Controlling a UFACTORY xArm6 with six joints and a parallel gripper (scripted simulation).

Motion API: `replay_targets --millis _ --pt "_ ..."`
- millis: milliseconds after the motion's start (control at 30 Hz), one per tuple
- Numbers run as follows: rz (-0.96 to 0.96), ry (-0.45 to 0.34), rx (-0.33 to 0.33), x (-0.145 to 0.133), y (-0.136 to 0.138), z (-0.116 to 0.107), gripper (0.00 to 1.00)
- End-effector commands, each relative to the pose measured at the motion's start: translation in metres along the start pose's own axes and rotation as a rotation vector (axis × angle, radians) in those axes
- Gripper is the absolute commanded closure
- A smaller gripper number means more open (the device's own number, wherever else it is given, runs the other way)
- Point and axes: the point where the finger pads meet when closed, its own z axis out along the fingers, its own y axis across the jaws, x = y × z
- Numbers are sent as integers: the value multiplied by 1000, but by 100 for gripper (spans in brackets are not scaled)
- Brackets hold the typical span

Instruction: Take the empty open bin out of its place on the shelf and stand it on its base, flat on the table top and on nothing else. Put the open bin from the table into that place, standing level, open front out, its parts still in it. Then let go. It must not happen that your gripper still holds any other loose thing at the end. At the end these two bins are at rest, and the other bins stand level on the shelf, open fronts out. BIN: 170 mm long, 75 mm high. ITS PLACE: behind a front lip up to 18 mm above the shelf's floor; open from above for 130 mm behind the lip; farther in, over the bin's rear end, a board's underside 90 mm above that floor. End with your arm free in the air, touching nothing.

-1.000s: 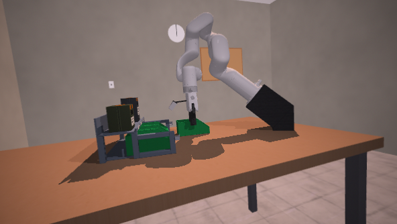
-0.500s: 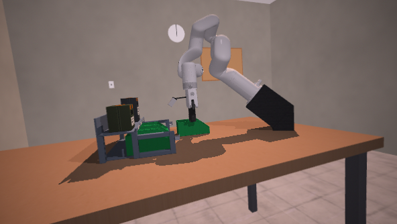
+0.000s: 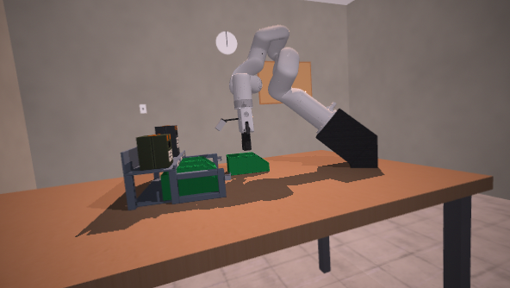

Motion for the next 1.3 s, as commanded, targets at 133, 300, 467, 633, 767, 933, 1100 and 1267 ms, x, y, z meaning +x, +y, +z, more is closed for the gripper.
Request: replay_targets --millis 133,300,467,633,767,933,1100,1267 --pt "1 1 -3 0 1 -16 74" --pt "1 1 -2 0 1 -24 74" --pt "1 1 -2 0 1 -31 74" --pt "1 1 -2 0 1 -34 74" --pt "1 1 -2 0 1 -38 74" --pt "1 1 -2 0 1 -41 74" --pt "1 1 -2 0 1 -43 74" --pt "1 1 -2 0 1 -43 74"
